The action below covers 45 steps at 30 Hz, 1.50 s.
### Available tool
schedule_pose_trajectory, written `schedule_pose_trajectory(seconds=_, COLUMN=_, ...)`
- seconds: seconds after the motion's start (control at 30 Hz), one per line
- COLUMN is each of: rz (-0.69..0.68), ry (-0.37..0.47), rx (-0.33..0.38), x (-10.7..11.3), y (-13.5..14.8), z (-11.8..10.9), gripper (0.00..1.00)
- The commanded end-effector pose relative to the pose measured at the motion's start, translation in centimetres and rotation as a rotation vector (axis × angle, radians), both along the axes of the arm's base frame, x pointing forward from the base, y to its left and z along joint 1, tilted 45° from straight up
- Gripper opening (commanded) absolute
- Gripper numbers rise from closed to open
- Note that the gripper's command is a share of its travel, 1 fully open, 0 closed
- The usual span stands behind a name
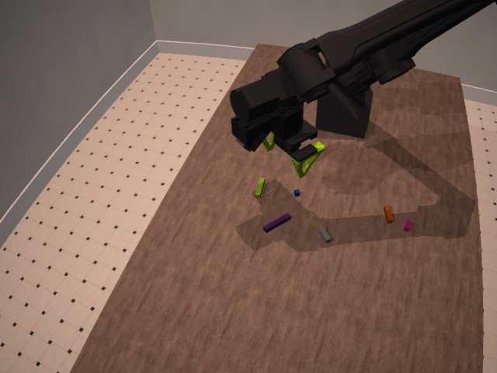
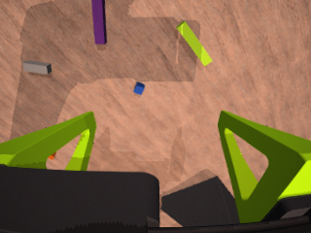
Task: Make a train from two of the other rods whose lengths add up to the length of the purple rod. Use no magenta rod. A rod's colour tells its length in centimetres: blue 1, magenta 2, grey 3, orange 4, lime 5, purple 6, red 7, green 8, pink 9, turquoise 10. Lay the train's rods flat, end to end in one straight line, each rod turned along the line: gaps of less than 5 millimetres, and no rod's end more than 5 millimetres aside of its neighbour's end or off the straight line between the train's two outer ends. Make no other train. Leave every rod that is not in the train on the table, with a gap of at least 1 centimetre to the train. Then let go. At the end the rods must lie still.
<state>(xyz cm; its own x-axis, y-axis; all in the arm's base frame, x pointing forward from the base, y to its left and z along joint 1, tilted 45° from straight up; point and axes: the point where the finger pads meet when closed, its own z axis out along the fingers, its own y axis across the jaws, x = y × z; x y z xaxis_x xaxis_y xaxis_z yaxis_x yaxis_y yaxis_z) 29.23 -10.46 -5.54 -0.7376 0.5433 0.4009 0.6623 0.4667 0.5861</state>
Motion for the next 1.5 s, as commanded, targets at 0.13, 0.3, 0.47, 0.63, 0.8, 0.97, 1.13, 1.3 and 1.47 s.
schedule_pose_trajectory(seconds=0.13, rz=0.056, ry=-0.115, rx=-0.043, x=1.9, y=-2.6, z=-0.5, gripper=1.00)
schedule_pose_trajectory(seconds=0.3, rz=0.110, ry=-0.175, rx=-0.060, x=1.9, y=-3.1, z=-1.2, gripper=1.00)
schedule_pose_trajectory(seconds=0.47, rz=0.168, ry=-0.231, rx=-0.072, x=1.9, y=-3.4, z=-1.8, gripper=1.00)
schedule_pose_trajectory(seconds=0.63, rz=0.225, ry=-0.283, rx=-0.086, x=1.9, y=-3.7, z=-2.4, gripper=1.00)
schedule_pose_trajectory(seconds=0.8, rz=0.232, ry=-0.282, rx=-0.080, x=1.9, y=-3.4, z=-2.3, gripper=1.00)
schedule_pose_trajectory(seconds=0.97, rz=0.277, ry=-0.335, rx=-0.096, x=1.9, y=-4.0, z=-2.9, gripper=1.00)
schedule_pose_trajectory(seconds=1.13, rz=0.326, ry=-0.377, rx=-0.101, x=1.8, y=-4.0, z=-3.4, gripper=1.00)
schedule_pose_trajectory(seconds=1.3, rz=0.402, ry=-0.454, rx=-0.122, x=1.8, y=-4.5, z=-4.2, gripper=1.00)
schedule_pose_trajectory(seconds=1.47, rz=0.450, ry=-0.496, rx=-0.127, x=1.7, y=-4.7, z=-4.7, gripper=1.00)
